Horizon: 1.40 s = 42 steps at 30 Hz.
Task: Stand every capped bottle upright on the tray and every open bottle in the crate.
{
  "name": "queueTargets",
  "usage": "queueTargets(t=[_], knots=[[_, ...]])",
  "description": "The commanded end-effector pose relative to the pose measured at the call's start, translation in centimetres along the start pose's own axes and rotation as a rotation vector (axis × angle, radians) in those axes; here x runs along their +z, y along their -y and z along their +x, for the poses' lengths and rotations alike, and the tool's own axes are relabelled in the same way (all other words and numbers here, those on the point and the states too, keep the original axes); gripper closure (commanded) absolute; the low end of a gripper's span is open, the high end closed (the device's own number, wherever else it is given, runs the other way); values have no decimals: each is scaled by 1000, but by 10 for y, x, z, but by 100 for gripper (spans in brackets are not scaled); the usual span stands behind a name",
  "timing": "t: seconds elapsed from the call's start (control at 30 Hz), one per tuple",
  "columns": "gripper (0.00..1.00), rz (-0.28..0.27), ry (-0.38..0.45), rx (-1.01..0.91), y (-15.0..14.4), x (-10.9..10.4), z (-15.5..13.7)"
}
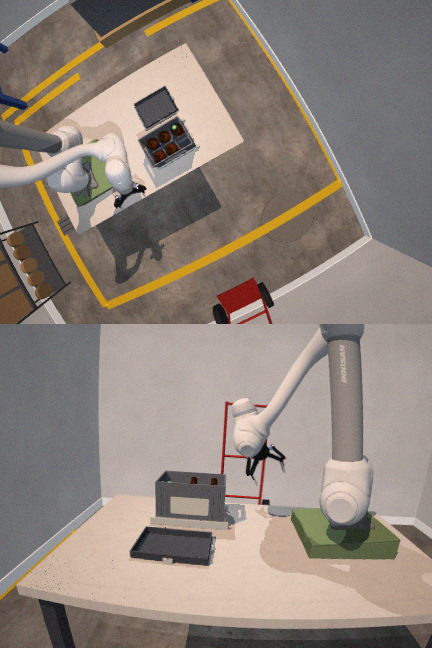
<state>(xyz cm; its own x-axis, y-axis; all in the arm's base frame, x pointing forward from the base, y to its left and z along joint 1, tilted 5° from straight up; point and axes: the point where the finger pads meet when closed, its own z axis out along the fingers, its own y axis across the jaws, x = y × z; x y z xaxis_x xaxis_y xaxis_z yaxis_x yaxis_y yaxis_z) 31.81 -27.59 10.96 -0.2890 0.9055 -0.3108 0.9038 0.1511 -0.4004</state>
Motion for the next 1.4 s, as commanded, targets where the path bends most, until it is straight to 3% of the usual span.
queueTargets(t=[0.0,0.53,1.37], knots=[[0,0,0,0,0,0,0],[0,0,0,0,0,0,0],[0,0,0,0,35,-62,-21]])
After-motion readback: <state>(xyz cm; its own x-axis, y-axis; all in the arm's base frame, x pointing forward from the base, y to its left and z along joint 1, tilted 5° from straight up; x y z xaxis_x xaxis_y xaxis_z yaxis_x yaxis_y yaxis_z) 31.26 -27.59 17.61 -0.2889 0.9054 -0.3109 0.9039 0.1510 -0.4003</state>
